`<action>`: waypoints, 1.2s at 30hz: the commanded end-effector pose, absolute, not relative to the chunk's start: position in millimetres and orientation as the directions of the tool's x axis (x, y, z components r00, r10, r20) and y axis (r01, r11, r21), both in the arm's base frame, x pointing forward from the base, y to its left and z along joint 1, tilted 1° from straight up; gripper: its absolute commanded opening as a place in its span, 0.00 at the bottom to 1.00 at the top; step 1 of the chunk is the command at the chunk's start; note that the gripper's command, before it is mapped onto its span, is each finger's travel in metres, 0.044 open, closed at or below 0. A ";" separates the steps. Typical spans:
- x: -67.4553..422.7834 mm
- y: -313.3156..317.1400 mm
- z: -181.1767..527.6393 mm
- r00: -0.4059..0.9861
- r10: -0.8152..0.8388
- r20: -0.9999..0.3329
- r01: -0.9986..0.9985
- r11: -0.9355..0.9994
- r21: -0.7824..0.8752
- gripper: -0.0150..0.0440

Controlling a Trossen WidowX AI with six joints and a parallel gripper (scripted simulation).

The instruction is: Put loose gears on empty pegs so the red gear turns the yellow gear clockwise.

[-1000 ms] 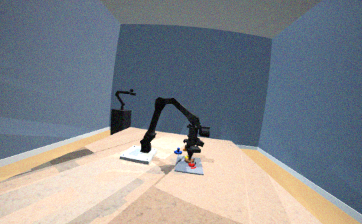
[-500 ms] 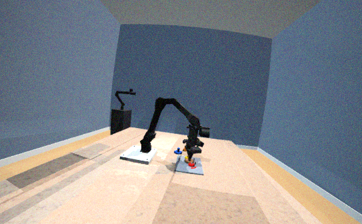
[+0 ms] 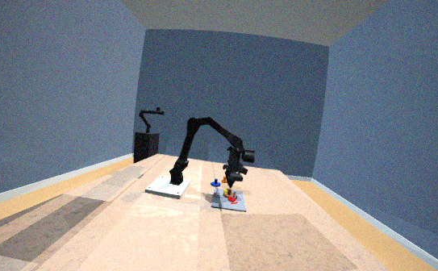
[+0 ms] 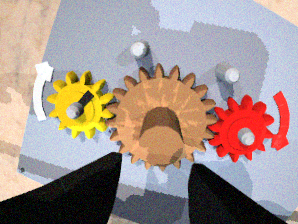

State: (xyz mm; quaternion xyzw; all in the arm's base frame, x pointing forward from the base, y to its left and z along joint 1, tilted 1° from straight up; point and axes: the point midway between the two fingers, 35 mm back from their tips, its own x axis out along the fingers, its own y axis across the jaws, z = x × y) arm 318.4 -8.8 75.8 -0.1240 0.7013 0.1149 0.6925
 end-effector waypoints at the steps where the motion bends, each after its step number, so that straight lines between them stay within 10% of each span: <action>1: 320.2 -8.6 100.8 0.014 -0.016 -1.000 -0.322 0.947 -0.020 0.49; 15: 315.7 -7.8 141.2 0.008 -0.015 -1.000 -0.329 0.944 -0.017 1.00; 36: 315.7 -7.8 141.2 0.008 -0.015 -1.000 -0.329 0.944 -0.017 1.00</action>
